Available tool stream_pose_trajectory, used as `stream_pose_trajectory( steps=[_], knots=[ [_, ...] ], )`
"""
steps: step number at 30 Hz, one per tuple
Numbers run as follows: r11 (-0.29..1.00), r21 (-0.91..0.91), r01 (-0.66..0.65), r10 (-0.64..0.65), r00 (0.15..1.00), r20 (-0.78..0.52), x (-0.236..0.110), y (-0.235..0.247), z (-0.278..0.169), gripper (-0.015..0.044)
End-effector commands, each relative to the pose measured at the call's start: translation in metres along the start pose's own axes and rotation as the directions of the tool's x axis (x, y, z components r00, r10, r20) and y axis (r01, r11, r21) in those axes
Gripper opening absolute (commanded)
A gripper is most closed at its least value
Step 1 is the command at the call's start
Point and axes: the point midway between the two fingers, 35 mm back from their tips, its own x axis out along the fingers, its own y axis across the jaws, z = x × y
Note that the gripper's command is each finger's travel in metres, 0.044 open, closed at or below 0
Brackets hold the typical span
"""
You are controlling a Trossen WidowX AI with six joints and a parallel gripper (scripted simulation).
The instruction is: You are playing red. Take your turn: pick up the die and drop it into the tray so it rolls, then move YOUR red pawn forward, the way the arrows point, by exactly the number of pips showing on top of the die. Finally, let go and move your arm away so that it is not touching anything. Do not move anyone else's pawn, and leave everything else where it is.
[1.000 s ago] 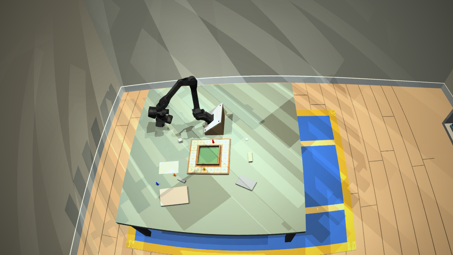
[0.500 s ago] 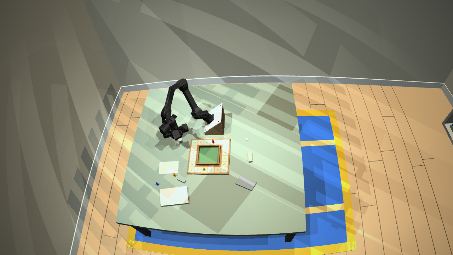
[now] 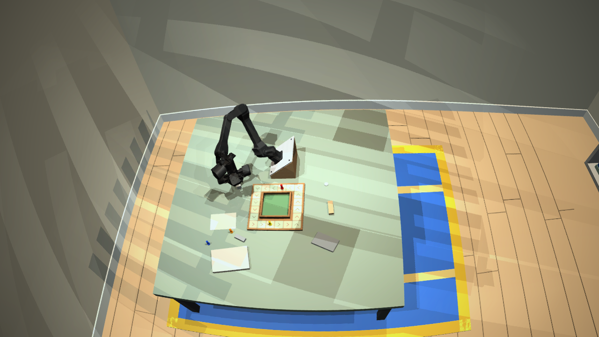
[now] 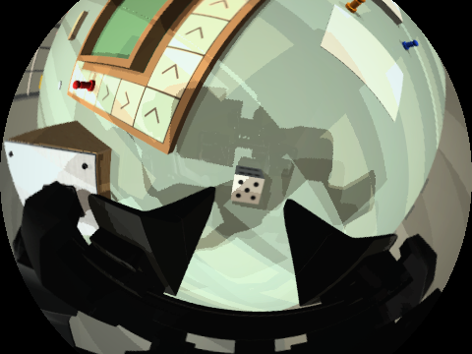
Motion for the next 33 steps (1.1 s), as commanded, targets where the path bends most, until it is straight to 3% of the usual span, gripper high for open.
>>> stream_pose_trajectory(
  steps=[1, 17, 22, 31, 33],
  knots=[
    [1.000, -0.008, -0.007, 0.007, 1.000, 0.002, 0.007, 0.002, 0.000, 0.0275],
    [1.000, -0.008, -0.005, 0.005, 1.000, 0.001, 0.030, 0.002, 0.000, 0.0275],
    [1.000, -0.008, -0.005, 0.005, 1.000, 0.001, 0.030, 0.002, 0.000, 0.0144],
    [1.000, -0.008, -0.005, 0.005, 1.000, 0.001, 0.030, 0.002, 0.000, 0.0084],
    [1.000, -0.008, -0.006, 0.006, 1.000, 0.001, 0.029, 0.003, 0.000, 0.0031]
  ],
)
